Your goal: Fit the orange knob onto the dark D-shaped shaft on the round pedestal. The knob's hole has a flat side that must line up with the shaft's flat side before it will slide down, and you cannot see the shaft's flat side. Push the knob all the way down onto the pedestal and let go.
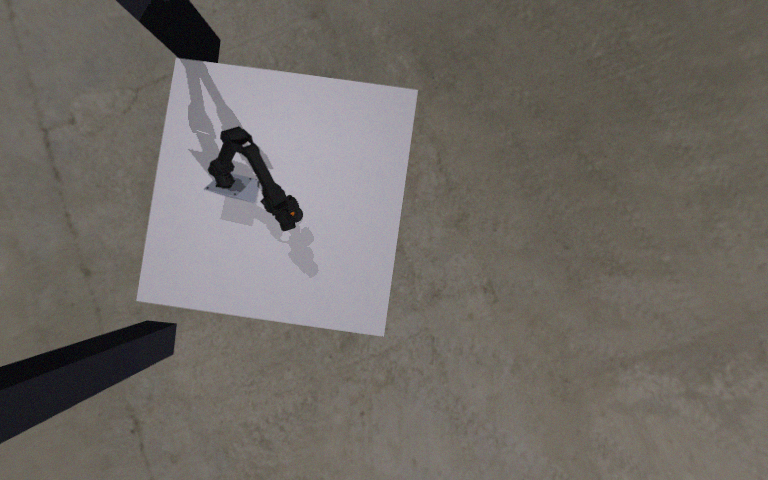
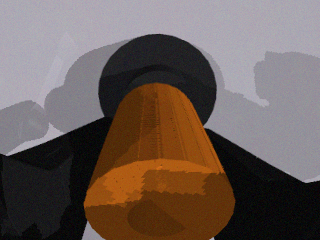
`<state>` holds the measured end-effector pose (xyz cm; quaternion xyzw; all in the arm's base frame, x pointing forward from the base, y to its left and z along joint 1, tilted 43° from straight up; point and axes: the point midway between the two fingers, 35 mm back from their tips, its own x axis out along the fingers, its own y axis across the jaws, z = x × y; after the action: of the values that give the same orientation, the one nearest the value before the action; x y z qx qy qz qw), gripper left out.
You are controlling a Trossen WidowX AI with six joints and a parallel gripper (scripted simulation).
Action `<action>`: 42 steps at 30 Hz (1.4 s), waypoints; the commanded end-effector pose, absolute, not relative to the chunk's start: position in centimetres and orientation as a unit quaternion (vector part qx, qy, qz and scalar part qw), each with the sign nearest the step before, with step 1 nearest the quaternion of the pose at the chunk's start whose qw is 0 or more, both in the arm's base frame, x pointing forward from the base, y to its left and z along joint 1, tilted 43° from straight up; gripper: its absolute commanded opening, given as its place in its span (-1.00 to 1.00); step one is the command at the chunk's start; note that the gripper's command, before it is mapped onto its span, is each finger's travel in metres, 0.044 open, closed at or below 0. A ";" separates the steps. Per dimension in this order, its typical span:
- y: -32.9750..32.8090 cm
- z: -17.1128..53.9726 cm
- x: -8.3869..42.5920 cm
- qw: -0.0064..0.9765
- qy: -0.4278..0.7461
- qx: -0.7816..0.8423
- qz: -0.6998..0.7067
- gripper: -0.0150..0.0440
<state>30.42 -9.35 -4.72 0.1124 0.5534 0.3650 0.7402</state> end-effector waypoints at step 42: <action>-9.5 -4.9 30.4 0.748 0.527 0.065 0.397 -0.49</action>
<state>30.51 -9.40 -4.81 0.0656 0.5294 0.3968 0.7470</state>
